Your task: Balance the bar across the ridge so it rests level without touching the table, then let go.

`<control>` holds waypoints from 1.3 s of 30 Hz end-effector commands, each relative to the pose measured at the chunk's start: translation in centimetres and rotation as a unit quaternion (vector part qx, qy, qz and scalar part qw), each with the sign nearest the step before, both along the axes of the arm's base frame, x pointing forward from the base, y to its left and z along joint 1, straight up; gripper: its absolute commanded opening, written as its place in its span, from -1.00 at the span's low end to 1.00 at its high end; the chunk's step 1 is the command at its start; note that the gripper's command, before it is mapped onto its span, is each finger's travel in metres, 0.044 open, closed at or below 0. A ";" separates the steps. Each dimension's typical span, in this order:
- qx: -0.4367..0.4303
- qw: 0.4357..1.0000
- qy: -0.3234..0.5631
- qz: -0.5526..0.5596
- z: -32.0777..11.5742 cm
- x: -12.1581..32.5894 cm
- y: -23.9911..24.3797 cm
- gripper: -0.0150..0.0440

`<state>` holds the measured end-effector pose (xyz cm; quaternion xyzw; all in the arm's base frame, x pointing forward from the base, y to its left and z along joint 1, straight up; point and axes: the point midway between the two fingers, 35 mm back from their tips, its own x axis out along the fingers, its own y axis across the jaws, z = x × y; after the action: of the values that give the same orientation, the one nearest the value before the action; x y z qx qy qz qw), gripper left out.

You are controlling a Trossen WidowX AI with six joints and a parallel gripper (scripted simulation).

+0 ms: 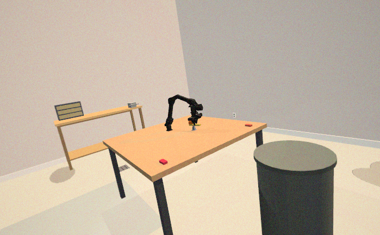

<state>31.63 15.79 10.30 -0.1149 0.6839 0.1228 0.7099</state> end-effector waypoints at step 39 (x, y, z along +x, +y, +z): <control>0.000 1.000 0.000 0.000 0.0 0.0 0.0 0.08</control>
<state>31.63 15.79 10.31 -0.1149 0.6839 0.1228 0.7099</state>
